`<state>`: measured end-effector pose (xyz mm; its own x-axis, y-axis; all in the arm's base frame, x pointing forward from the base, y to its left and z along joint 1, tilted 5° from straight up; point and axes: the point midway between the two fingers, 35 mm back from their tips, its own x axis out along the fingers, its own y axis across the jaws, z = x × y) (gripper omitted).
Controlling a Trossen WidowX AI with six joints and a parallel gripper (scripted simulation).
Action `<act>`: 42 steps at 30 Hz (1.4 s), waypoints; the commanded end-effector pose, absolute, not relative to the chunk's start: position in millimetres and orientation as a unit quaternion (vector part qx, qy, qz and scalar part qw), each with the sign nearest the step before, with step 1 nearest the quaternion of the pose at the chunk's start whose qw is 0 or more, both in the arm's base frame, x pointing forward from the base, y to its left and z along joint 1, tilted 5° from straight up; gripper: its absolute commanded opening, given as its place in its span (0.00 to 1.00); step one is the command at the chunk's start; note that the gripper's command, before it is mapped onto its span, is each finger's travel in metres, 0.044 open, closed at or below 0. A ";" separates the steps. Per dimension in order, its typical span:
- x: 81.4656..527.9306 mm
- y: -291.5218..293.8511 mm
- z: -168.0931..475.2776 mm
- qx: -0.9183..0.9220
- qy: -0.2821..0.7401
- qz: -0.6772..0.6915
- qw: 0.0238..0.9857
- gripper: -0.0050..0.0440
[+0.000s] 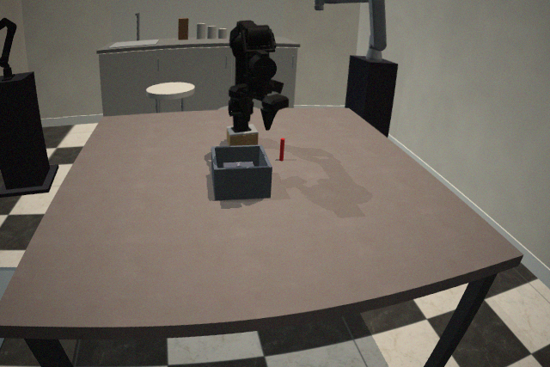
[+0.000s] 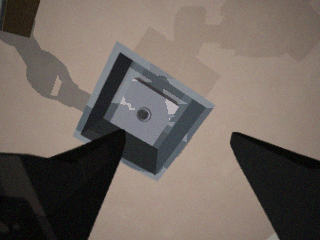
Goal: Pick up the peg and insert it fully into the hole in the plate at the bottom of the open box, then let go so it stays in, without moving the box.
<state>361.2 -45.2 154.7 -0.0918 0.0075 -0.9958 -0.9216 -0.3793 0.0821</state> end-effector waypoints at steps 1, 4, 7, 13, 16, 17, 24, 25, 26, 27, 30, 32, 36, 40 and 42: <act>361.2 -45.2 154.7 -0.558 0.409 0.615 0.378 0.92; 361.2 -45.2 154.7 -0.558 0.409 0.615 0.378 0.92; 361.2 -45.2 154.7 -0.558 0.409 0.615 0.378 0.92; 361.2 -45.2 154.7 -0.558 0.409 0.615 0.378 0.92; 361.2 -45.2 154.7 -0.558 0.409 0.615 0.378 0.92; 361.2 -45.2 154.7 -0.558 0.409 0.615 0.378 0.92; 346.1 -14.1 153.2 -0.487 0.511 0.533 0.466 1.00; 344.1 -10.6 152.9 -0.477 0.523 0.521 0.476 1.00; 342.1 -7.3 152.7 -0.467 0.535 0.509 0.486 1.00; 340.1 -4.0 152.4 -0.456 0.546 0.497 0.497 1.00; 333.6 5.7 151.3 -0.423 0.579 0.458 0.526 1.00; 329.1 12.0 150.5 -0.400 0.599 0.431 0.544 1.00; 322.5 20.5 149.3 -0.360 0.629 0.386 0.571 1.00; 311.9 32.9 147.0 -0.311 0.661 0.328 0.600 1.00; 306.8 38.2 145.9 -0.285 0.674 0.298 0.612 1.00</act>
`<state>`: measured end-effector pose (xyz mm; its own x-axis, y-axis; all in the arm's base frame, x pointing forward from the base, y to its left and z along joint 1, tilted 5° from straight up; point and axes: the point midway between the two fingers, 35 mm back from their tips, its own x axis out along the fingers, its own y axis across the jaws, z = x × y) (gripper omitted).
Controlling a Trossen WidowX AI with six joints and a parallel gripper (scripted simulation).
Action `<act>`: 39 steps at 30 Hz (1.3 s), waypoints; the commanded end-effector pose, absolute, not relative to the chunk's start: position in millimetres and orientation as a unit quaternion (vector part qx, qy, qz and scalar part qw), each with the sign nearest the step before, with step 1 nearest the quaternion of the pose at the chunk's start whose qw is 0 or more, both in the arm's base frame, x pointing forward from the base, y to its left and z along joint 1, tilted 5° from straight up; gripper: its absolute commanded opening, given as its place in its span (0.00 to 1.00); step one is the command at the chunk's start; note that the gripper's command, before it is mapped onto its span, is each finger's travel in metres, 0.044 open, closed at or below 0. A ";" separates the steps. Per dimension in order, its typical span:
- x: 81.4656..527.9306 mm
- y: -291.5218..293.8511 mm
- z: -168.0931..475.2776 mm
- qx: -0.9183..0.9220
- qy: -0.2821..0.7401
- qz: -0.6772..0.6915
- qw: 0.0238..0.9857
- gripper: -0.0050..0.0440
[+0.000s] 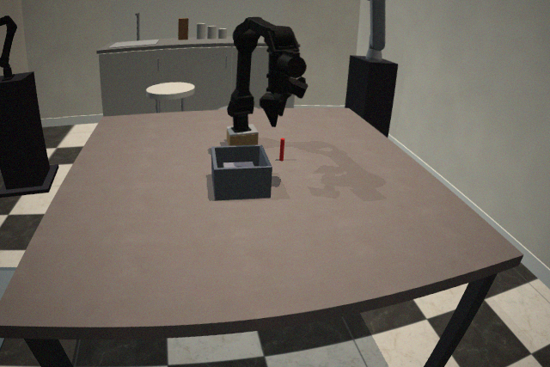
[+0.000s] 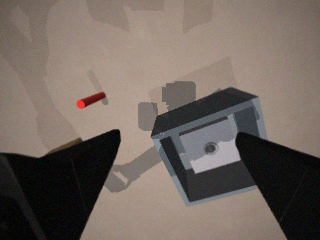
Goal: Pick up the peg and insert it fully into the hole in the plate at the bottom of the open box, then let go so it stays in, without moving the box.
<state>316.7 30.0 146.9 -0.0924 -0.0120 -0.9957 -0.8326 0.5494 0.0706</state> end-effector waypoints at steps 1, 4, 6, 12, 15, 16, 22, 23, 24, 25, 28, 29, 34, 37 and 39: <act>304.2 40.8 145.3 -0.272 0.681 0.283 0.619 1.00; 296.2 48.4 143.3 -0.231 0.698 0.236 0.635 1.00; 290.8 53.2 142.0 -0.204 0.708 0.204 0.645 1.00; 276.3 64.6 138.0 -0.131 0.726 0.121 0.664 1.00; 267.7 70.5 135.5 -0.089 0.732 0.073 0.672 1.00; 264.8 72.4 134.6 -0.075 0.733 0.056 0.674 1.00; 247.0 82.7 129.0 0.012 0.733 -0.042 0.679 1.00; 244.0 84.2 128.0 0.027 0.732 -0.058 0.678 1.00; 241.0 85.7 126.9 0.041 0.730 -0.074 0.678 1.00; 241.0 85.7 126.9 0.041 0.730 -0.074 0.678 1.00; 232.3 89.7 123.9 0.089 0.722 -0.128 0.674 1.00; 228.1 91.4 122.3 0.103 0.719 -0.142 0.672 1.00; 212.8 96.9 116.5 0.175 0.698 -0.221 0.658 1.00; 203.4 99.7 112.7 0.217 0.681 -0.267 0.647 1.00; 197.2 101.2 110.1 0.244 0.668 -0.297 0.637 1.00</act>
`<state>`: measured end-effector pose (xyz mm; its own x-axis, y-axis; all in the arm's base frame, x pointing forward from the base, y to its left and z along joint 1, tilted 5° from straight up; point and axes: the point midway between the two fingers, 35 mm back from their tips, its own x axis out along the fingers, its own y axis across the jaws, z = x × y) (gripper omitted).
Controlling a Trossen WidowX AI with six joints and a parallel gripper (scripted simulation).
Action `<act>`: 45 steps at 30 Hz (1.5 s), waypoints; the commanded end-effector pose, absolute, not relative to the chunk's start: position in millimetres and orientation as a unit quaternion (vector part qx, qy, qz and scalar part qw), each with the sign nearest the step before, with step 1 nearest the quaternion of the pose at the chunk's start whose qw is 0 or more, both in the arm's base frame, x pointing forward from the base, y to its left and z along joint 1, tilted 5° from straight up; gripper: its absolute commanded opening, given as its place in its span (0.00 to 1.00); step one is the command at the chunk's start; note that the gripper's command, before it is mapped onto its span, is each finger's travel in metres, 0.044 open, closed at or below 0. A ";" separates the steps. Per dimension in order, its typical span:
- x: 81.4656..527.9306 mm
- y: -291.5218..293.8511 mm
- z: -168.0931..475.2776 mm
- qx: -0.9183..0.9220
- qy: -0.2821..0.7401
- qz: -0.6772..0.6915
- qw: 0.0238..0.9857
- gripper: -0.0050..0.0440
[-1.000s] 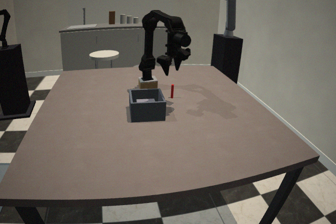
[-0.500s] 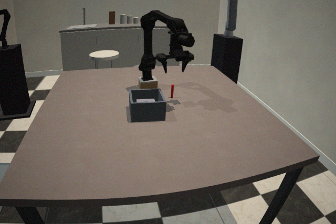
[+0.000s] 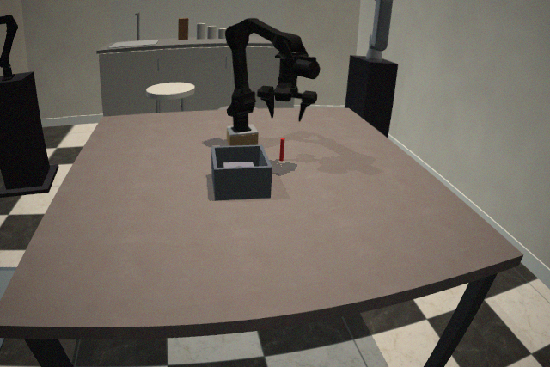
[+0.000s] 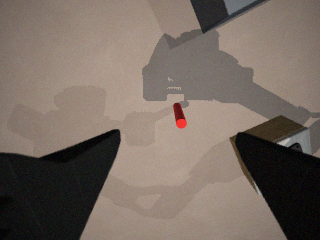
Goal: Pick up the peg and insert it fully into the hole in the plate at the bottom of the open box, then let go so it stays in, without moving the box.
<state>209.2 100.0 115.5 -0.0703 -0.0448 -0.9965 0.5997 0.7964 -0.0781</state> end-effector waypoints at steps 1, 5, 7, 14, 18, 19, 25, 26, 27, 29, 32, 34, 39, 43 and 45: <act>194.1 101.9 108.8 0.258 0.661 -0.311 0.632 1.00; 188.3 103.1 106.2 0.298 0.639 -0.353 0.615 1.00; 182.0 104.2 103.3 0.325 0.622 -0.382 0.601 1.00; 181.3 104.3 103.1 0.328 0.620 -0.385 0.600 1.00; 179.9 103.1 75.8 0.328 0.620 -0.385 0.600 1.00; 179.3 102.6 70.1 0.328 0.620 -0.385 0.600 1.00; 179.0 102.4 67.1 0.328 0.620 -0.385 0.600 1.00; 178.9 102.3 64.2 0.328 0.620 -0.385 0.600 1.00; 178.8 102.2 62.4 0.328 0.620 -0.385 0.600 1.00; 178.6 102.0 59.3 0.328 0.620 -0.385 0.600 1.00; 178.2 101.7 54.8 0.328 0.620 -0.385 0.600 1.00; 178.1 101.6 51.6 0.328 0.620 -0.385 0.600 1.00; 178.3 101.6 46.6 0.328 0.620 -0.385 0.600 1.00; 178.3 101.5 40.0 0.328 0.620 -0.385 0.600 1.00; 178.2 101.4 36.7 0.328 0.620 -0.385 0.600 1.00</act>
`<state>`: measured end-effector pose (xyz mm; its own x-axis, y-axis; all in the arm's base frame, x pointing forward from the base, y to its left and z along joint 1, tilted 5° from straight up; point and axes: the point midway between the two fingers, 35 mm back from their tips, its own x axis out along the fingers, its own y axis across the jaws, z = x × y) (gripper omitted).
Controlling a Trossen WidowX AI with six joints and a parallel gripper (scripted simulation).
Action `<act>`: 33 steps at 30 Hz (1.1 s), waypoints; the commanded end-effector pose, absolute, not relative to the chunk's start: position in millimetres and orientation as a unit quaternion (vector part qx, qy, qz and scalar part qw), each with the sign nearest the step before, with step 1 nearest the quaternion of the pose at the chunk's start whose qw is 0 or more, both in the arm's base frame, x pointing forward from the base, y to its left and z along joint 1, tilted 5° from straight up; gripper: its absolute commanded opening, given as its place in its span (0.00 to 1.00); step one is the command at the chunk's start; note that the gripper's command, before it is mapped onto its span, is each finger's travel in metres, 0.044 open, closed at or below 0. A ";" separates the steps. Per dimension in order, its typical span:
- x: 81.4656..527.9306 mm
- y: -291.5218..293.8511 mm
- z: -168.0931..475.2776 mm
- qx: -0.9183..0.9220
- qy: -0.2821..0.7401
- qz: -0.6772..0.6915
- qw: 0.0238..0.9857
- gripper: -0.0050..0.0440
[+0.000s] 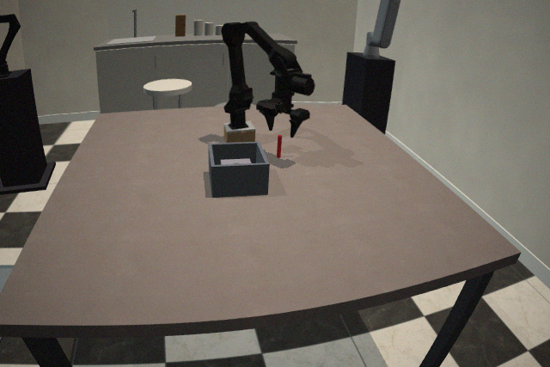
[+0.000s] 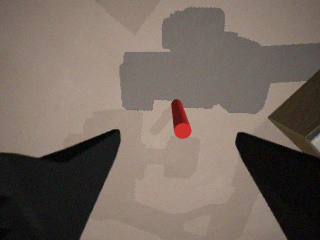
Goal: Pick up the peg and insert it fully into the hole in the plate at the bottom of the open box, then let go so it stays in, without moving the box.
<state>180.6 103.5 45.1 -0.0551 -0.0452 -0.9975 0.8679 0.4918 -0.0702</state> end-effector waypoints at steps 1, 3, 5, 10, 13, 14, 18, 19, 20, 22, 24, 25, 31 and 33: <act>178.2 101.4 35.1 0.328 0.620 -0.385 0.600 1.00; 178.1 101.2 31.8 0.328 0.620 -0.385 0.600 1.00; 177.9 101.1 28.5 0.328 0.620 -0.385 0.600 1.00; 177.6 100.8 23.6 0.328 0.620 -0.385 0.600 1.00; 177.1 100.5 18.6 0.328 0.620 -0.385 0.600 1.00; 177.0 100.3 17.0 0.328 0.620 -0.385 0.600 1.00; 176.2 99.8 10.5 0.328 0.620 -0.385 0.600 1.00; 175.9 99.6 8.9 0.328 0.620 -0.385 0.600 1.00; 175.7 99.4 7.3 0.328 0.620 -0.385 0.600 1.00; 175.2 99.1 4.0 0.328 0.620 -0.385 0.600 1.00; 174.6 98.7 0.8 0.328 0.620 -0.385 0.600 1.00; 174.4 98.5 -0.5 0.328 0.620 -0.385 0.600 1.00; 174.2 98.4 -1.5 0.328 0.620 -0.385 0.600 0.90; 174.2 98.4 -1.5 0.328 0.620 -0.385 0.600 0.80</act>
<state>175.9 99.9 1.2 -0.0614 -0.0487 -0.9969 0.8691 0.4885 -0.0774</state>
